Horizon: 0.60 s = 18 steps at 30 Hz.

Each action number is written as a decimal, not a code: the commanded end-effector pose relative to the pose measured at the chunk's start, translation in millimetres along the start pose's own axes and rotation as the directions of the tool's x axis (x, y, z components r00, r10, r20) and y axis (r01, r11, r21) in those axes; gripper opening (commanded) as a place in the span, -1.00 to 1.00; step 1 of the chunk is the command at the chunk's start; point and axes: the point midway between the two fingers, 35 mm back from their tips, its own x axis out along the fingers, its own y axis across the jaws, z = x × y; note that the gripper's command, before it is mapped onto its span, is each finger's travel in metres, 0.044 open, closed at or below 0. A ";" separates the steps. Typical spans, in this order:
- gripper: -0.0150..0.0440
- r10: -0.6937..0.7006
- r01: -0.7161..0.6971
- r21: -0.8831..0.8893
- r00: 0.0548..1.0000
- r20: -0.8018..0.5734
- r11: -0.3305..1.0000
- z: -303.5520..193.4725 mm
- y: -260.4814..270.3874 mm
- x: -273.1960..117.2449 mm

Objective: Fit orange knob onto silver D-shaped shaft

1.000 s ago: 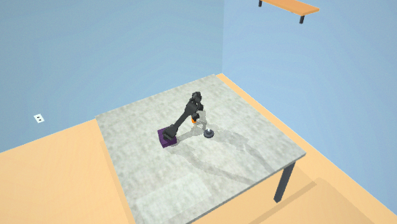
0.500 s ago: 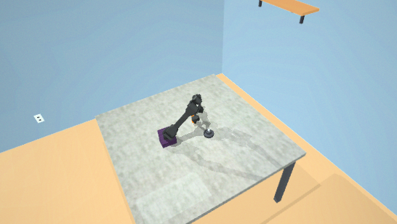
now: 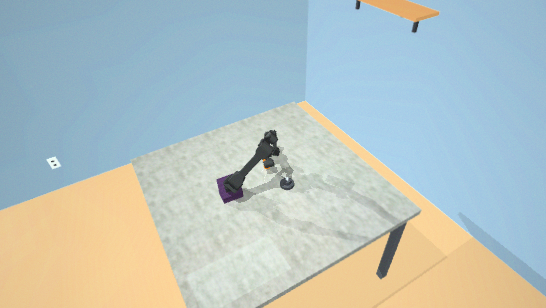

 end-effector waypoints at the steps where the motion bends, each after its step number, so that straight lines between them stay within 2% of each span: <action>1: -0.03 -0.002 0.002 0.000 1.000 0.000 1.000 0.7 -1.0 1.3; 6: -0.47 0.000 0.000 0.000 1.000 0.000 1.000 3.4 1.7 -14.3; 18: -0.49 0.005 -0.005 -0.001 1.000 -0.002 1.000 6.2 5.4 -94.3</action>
